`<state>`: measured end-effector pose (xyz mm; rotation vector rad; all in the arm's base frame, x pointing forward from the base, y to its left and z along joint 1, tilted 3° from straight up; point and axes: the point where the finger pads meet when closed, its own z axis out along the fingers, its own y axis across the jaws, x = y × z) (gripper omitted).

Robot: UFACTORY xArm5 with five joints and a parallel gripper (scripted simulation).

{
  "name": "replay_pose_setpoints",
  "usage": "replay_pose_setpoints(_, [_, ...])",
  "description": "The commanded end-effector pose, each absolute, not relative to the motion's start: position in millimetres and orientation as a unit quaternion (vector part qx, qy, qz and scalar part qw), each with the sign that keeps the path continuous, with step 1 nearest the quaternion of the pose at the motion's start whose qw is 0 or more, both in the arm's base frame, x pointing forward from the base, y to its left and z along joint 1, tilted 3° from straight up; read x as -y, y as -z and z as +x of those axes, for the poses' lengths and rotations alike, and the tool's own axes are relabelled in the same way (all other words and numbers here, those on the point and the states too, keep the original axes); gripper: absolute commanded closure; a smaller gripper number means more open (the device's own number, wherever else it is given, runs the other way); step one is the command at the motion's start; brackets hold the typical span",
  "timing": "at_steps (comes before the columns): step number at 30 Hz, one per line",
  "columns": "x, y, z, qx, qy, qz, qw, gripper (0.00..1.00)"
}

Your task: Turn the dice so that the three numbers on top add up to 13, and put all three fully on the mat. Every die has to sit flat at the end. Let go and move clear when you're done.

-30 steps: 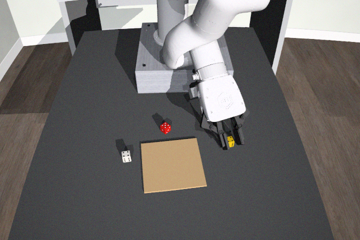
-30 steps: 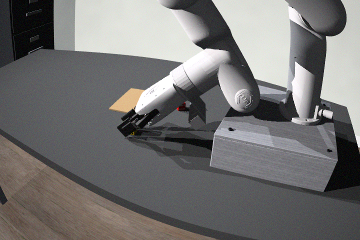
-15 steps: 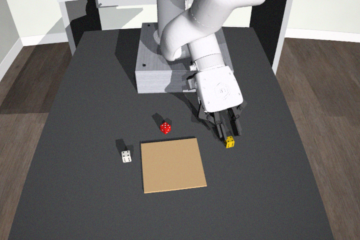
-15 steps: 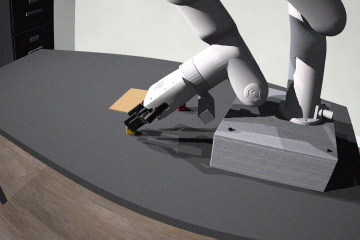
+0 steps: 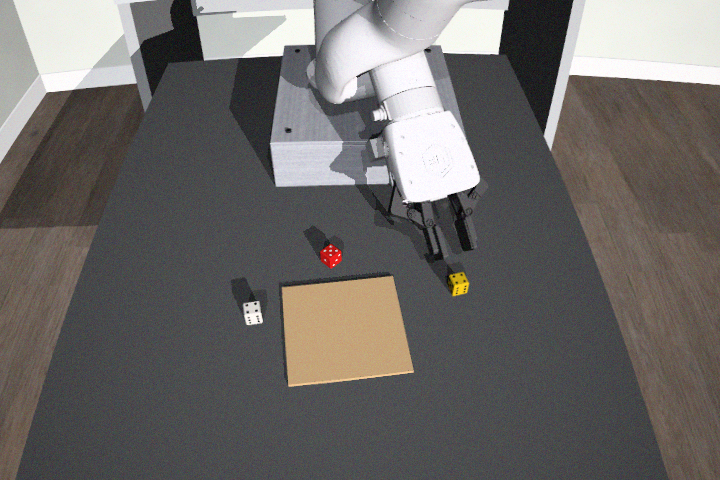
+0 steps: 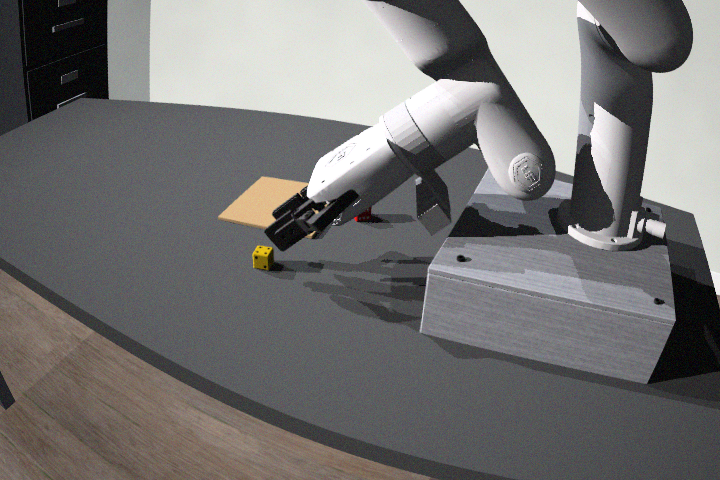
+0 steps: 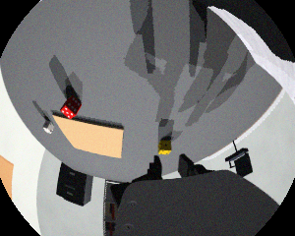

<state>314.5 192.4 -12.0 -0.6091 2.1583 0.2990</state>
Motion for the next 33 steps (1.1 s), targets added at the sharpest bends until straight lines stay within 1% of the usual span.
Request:
replay_pose_setpoints(1, [-192.4, 9.5, 314.4, -0.863, -0.120, -0.244, 0.426, 0.64])
replay_pose_setpoints(15, [-191.1, -42.6, 312.5, -0.863, -0.120, -0.244, 0.426, 0.64])
replay_pose_setpoints(26, [-191.1, -48.0, 312.4, -0.863, -0.119, -0.244, 0.425, 0.64])
replay_pose_setpoints(33, [-193.1, -48.3, 315.8, -0.872, -0.114, -0.246, 0.407, 0.64])
